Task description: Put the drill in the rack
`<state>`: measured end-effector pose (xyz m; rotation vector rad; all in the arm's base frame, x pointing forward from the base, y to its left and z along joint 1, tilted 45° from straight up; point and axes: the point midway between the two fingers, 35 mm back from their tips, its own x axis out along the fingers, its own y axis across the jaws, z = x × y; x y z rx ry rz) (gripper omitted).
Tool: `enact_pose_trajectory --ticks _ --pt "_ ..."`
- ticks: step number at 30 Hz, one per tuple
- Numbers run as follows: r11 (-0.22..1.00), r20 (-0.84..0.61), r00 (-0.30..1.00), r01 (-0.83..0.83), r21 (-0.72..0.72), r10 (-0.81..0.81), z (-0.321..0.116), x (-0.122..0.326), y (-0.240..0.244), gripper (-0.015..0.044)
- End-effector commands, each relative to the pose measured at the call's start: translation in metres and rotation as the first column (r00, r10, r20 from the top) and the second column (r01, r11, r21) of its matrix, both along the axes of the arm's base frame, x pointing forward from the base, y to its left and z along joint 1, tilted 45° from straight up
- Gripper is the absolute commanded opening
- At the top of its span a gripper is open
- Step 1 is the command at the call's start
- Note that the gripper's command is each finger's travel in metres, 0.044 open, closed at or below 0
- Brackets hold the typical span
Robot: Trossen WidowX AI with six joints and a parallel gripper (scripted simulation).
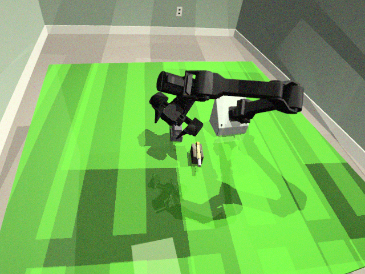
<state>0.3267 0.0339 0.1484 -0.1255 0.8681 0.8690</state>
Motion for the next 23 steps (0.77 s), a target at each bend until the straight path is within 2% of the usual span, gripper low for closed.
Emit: enact_pose_trajectory --ticks 1,6,10,17,23 --pt "0.981 -0.032 0.981 0.193 0.019 -0.192 -0.003 0.025 -0.036 0.0440" --pt "0.900 -0.065 0.902 0.431 0.067 -0.428 -0.008 0.057 -0.089 0.0440" --pt "0.760 -0.104 0.770 0.638 0.124 -0.630 -0.012 0.080 -0.148 0.0440" --pt "0.401 -0.198 0.449 0.884 0.241 -0.871 -0.021 0.096 -0.264 0.0440" --pt "0.042 -0.302 0.152 0.939 0.340 -0.941 -0.032 0.081 -0.366 0.0440"
